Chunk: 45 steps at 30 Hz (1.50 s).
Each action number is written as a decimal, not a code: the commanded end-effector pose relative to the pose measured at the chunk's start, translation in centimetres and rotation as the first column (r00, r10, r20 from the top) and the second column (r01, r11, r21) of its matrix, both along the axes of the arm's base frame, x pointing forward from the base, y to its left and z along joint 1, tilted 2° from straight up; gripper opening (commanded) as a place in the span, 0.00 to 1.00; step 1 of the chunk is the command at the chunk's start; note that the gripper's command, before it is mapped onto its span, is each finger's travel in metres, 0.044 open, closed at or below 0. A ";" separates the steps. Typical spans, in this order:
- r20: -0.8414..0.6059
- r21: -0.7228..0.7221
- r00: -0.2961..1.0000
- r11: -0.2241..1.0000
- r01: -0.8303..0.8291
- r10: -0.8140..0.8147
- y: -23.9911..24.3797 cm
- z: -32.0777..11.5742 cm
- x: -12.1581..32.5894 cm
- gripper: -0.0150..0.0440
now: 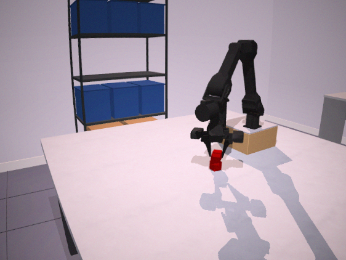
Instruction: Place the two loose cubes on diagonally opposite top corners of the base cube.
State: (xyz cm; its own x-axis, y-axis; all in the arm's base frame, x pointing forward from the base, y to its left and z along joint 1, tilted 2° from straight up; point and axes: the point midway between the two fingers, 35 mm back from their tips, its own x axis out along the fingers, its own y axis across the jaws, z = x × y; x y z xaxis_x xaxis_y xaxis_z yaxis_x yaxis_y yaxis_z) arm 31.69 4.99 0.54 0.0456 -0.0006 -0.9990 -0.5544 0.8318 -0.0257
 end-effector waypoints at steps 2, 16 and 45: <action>0.010 0.002 1.000 1.000 0.000 0.000 0.1 1.0 0.2 0.60; 0.010 0.002 1.000 1.000 0.000 0.000 0.1 2.7 0.1 0.60; 0.011 0.002 1.000 1.000 0.000 0.000 0.1 5.8 0.0 0.60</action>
